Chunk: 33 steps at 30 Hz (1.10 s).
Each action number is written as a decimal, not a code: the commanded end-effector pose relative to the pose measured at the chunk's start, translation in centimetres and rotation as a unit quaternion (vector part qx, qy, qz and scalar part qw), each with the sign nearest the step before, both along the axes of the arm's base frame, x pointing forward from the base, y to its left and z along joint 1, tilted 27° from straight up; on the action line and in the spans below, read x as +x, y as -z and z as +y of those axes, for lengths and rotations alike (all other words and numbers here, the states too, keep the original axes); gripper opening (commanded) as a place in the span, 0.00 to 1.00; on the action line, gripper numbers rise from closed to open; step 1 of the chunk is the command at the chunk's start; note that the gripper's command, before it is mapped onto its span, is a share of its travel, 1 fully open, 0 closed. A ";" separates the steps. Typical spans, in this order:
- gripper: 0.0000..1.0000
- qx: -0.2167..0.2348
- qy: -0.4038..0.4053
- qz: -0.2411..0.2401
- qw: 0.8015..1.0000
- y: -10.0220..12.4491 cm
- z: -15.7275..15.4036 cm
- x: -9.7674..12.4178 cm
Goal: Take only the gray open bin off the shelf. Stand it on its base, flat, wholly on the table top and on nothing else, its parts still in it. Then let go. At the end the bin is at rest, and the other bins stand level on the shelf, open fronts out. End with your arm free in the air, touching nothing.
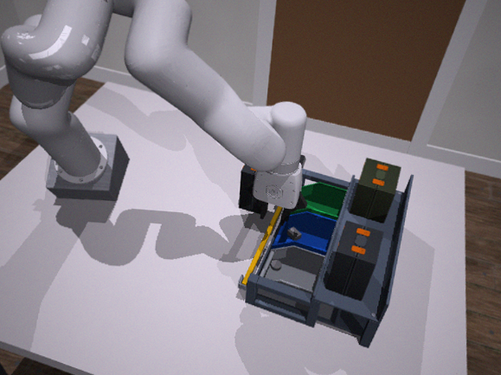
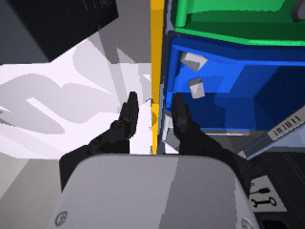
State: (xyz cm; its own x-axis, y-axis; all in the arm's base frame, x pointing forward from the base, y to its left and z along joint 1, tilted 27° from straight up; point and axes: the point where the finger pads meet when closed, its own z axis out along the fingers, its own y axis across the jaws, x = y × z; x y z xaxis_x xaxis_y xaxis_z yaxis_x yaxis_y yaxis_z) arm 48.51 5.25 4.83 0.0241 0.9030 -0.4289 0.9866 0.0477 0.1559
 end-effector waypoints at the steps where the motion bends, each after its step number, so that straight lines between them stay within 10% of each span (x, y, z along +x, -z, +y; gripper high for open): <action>1: 0.47 0.001 -0.001 -0.002 1.000 -0.1 0.1 0.1; 33: 0.47 0.001 -0.001 -0.002 1.000 1.6 -0.8 0.4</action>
